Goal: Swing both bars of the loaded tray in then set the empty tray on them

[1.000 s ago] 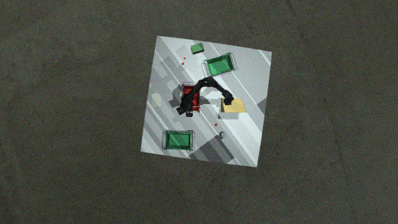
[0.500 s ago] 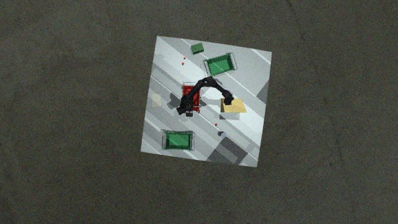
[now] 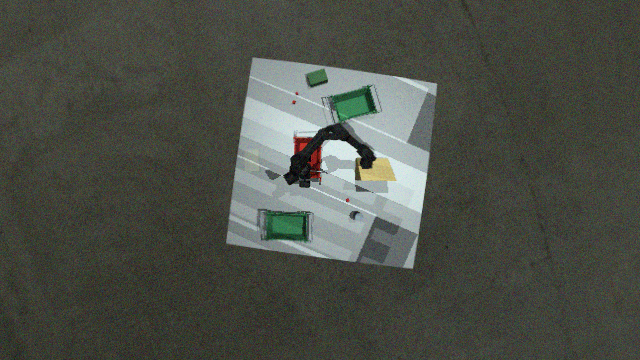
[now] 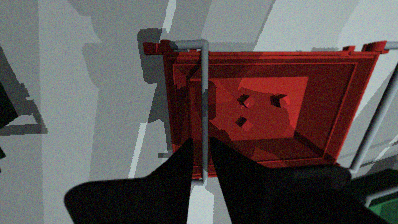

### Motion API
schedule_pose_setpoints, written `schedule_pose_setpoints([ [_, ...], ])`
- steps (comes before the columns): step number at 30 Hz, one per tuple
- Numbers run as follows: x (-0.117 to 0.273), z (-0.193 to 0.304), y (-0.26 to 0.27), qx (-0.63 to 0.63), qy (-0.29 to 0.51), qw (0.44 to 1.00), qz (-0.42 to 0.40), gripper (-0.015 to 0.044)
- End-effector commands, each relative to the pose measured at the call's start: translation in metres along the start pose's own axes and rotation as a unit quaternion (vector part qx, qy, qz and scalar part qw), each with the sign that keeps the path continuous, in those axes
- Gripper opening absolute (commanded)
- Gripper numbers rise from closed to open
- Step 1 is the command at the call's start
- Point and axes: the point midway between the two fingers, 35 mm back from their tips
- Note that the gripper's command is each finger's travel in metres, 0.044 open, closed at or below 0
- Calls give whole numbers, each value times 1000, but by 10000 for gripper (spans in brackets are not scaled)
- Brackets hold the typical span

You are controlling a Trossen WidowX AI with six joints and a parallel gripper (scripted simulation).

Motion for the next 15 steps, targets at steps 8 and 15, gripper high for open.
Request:
schedule_pose_setpoints([
  [8, 53, -5, -5, -3, -2, 1000, -5, 81],
  [15, 34, -23, -96, -16, 5, 999, -31, 81],
])
Point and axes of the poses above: the point midway between the two fingers, 35 mm back from their tips, its own x axis back along the fingers, its own y axis across the jaws, z = x × y, and after that the axes turned 4 degrees about -x, right-handed
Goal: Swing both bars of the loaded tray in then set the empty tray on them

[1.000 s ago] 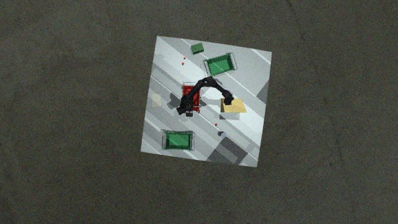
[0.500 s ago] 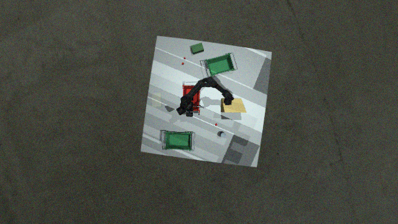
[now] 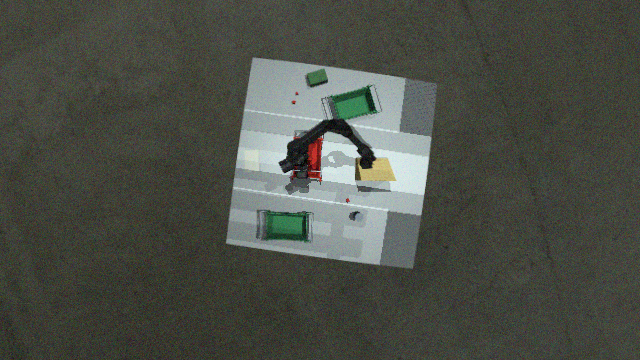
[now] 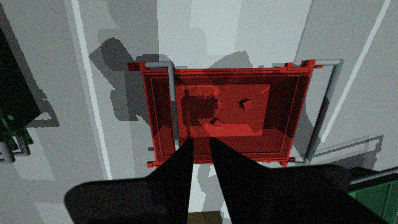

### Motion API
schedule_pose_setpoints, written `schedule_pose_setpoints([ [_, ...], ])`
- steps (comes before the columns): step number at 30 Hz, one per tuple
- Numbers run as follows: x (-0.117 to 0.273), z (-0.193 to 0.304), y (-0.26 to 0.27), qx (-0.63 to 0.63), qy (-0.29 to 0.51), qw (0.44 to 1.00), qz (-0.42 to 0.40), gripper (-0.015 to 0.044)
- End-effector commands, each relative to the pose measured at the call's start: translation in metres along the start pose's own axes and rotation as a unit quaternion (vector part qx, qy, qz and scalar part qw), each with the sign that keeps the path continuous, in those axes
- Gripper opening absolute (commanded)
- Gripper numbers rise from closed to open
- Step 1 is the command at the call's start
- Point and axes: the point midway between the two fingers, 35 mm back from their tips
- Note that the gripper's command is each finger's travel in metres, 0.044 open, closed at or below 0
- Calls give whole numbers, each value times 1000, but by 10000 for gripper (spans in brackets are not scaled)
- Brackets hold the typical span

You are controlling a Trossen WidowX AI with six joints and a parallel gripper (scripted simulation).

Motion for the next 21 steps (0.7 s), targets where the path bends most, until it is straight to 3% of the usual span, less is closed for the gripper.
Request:
schedule_pose_setpoints([
  [1, -8, -8, -58, -18, 0, 1000, -10, 81],
  [10, -31, -2, -194, -9, -13, 1000, 16, 81],
  [21, -40, 1, -207, -8, -13, 1000, 21, 81],
])
Point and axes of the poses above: the point midway between the two fingers, 35 mm back from their tips, its own x axis back along the fingers, its own y axis across the jaws, z = x × y, and after that the axes turned 4 degrees about -x, right-handed
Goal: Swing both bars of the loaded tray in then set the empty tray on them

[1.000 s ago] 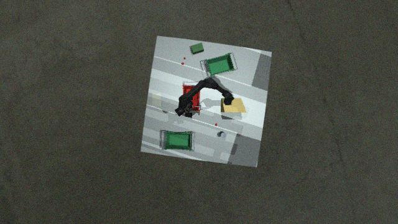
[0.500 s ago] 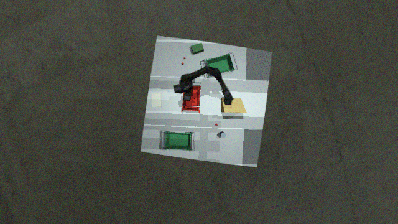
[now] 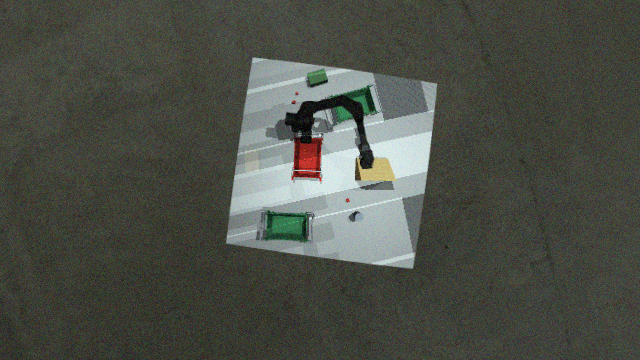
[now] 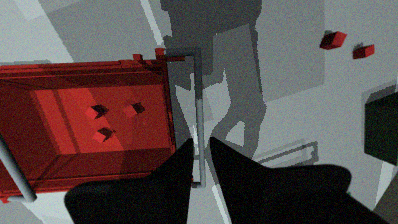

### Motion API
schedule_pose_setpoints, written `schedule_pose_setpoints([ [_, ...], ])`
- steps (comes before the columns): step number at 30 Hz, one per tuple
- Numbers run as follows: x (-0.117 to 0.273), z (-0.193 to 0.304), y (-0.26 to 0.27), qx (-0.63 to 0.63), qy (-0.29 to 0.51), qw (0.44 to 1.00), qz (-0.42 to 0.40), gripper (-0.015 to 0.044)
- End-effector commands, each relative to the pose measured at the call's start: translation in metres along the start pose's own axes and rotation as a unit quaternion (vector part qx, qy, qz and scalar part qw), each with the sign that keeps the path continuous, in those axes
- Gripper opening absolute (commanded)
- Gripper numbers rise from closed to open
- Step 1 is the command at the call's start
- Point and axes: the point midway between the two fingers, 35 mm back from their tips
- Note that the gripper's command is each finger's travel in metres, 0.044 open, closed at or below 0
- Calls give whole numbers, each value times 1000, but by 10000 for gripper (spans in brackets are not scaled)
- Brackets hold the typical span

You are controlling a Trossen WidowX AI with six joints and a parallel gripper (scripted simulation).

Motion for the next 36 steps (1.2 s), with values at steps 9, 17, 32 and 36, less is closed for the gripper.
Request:
schedule_pose_setpoints([
  [9, -44, 2, -2, 4, 3, 1000, 3, 81],
  [17, -59, 3, -2, 4, 2, 1000, 4, 81],
  [32, -26, 5, 27, 4, 3, 1000, 2, 81],
  [36, -24, 6, 36, 4, 3, 1000, 2, 81],
])
Point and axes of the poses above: the point midway between the two fingers, 35 mm back from their tips, its own x axis back along the fingers, its own y axis across the jaws, z = x × y, and after that the axes turned 4 degrees about -x, right-handed
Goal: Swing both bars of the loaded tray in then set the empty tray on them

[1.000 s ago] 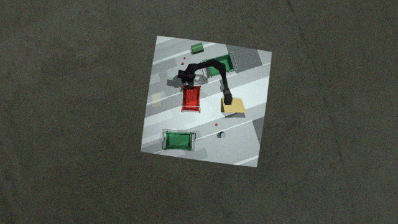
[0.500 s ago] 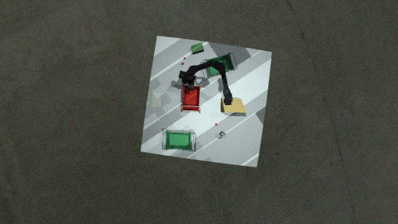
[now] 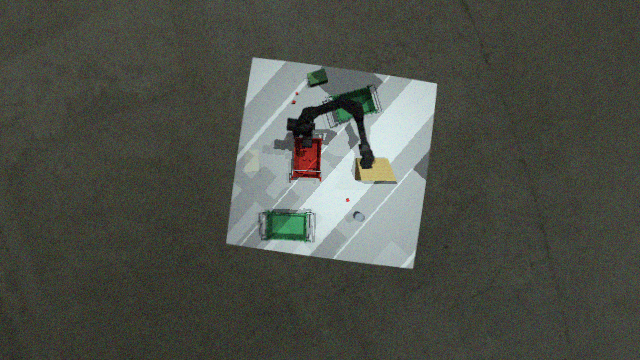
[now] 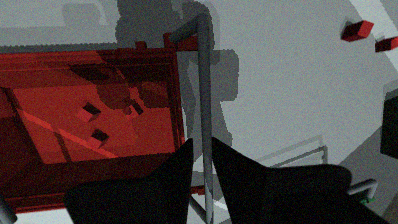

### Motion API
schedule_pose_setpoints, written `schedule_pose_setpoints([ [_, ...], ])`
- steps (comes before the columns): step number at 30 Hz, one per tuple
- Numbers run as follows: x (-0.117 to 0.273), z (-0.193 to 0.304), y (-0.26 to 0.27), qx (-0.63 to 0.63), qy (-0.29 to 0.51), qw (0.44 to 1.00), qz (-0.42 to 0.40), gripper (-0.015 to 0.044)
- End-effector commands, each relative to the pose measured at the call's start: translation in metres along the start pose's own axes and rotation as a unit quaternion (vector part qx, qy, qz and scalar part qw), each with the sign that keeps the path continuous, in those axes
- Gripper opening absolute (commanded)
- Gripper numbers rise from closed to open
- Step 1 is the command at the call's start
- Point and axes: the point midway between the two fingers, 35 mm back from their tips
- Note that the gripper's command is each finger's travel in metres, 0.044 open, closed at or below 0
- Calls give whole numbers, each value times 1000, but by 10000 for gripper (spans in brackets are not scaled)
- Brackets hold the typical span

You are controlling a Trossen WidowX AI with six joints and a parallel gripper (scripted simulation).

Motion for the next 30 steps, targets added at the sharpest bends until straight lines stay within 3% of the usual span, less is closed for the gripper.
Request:
schedule_pose_setpoints([
  [1, 1, -1, 20, 4, 1, 1000, -13, 81],
  [14, -19, 2, 55, 4, 1, 1000, -13, 81],
  [25, 25, 0, 49, 5, 1, 1000, -14, 81],
  [30, 18, 1, 52, 9, 3, 1000, -15, 81],
])
Point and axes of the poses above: the point midway between the two fingers, 35 mm back from their tips, its own x axis back along the fingers, its own y axis across the jaws, z = x × y, and after that the axes turned 4 degrees about -x, right-handed
